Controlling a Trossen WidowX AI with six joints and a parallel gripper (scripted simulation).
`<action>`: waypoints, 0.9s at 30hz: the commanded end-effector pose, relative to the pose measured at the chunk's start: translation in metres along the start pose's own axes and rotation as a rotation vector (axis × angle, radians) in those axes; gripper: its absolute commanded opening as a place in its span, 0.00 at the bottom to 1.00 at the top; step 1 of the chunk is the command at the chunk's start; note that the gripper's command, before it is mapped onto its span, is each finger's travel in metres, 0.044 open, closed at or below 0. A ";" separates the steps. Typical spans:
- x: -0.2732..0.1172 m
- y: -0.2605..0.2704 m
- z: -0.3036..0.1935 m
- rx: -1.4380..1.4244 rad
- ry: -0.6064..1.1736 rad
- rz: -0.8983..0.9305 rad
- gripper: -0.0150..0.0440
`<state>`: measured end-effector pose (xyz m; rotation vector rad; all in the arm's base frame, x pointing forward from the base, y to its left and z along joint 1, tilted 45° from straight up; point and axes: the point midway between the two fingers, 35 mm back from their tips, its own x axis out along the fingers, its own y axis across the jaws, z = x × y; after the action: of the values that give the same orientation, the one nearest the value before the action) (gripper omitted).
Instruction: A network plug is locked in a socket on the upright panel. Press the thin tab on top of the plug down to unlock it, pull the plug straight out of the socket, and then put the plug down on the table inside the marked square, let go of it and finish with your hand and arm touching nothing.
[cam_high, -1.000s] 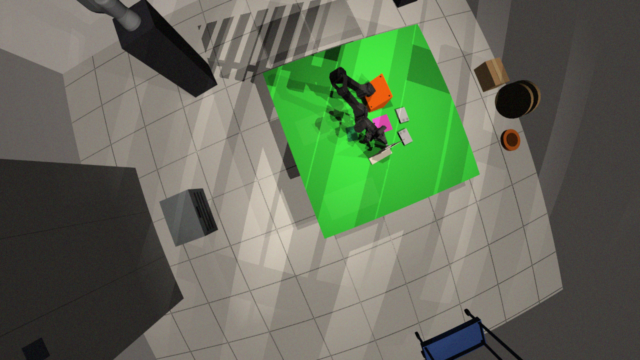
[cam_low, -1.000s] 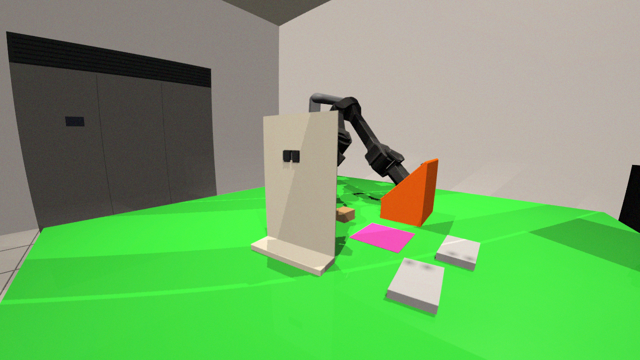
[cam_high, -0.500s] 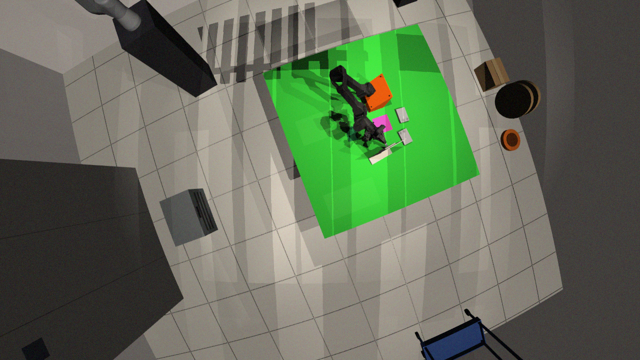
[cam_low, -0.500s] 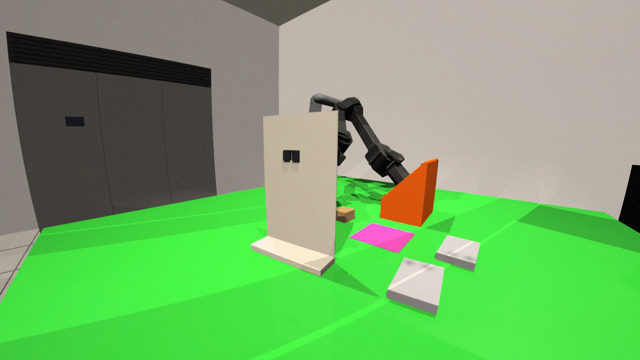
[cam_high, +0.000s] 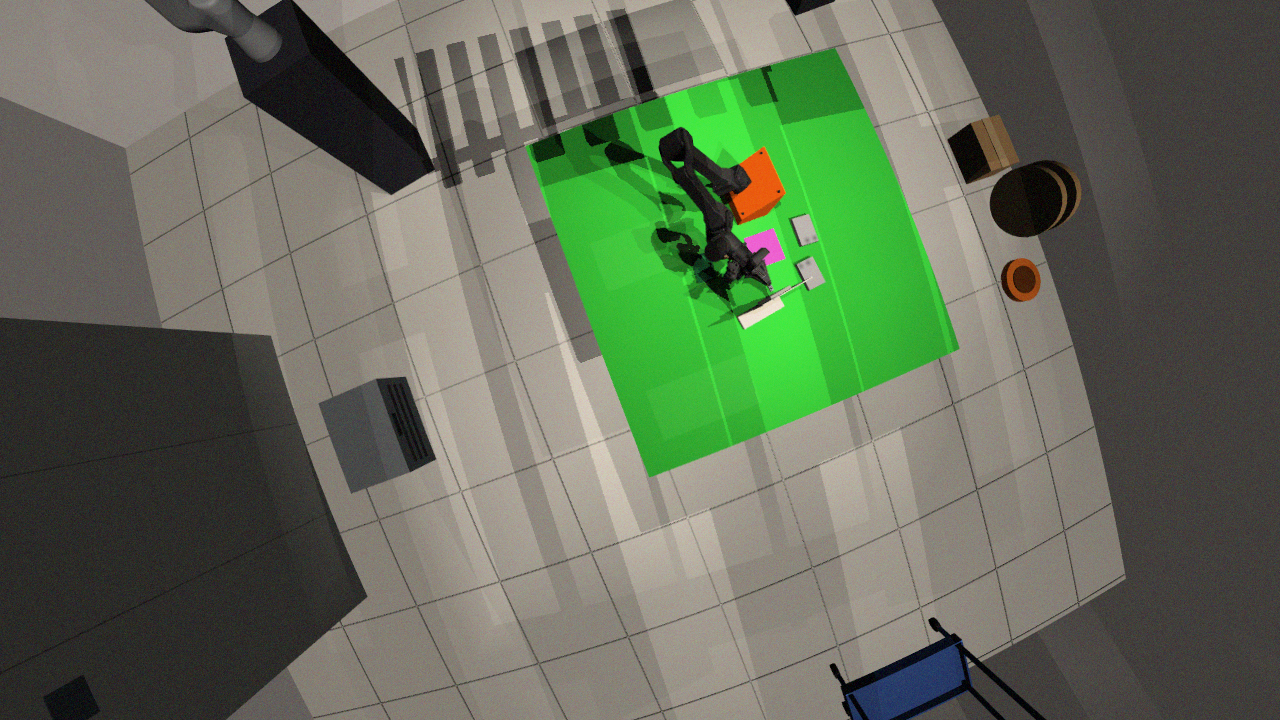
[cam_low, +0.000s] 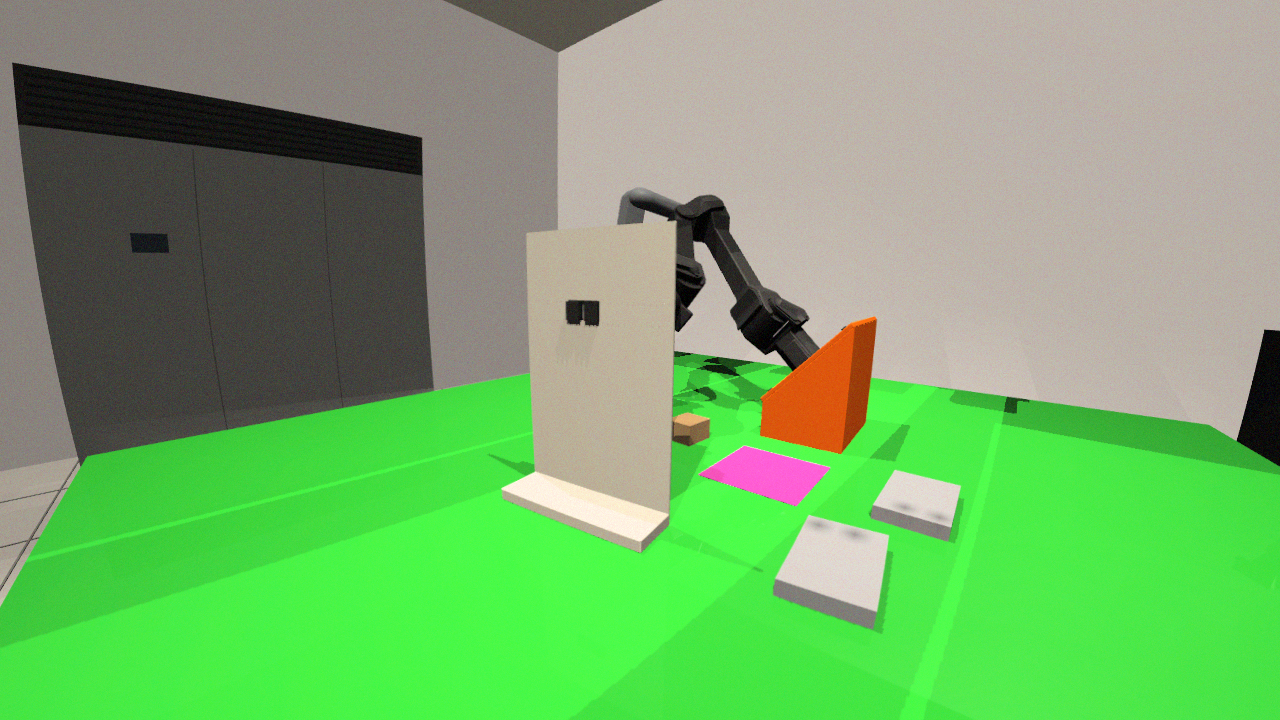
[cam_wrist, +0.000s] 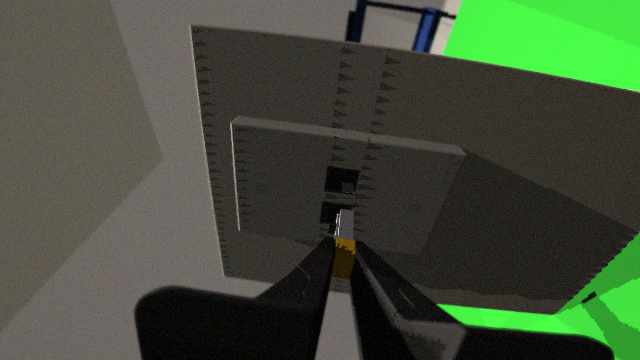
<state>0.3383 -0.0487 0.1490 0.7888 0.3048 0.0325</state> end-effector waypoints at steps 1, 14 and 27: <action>-0.002 -0.001 -0.002 -0.001 0.007 0.000 0.25; -0.008 -0.001 -0.002 -0.001 0.007 0.000 0.25; -0.013 -0.001 -0.001 -0.001 0.007 -0.001 0.25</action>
<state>0.3271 -0.0508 0.1523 0.7886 0.3057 0.0321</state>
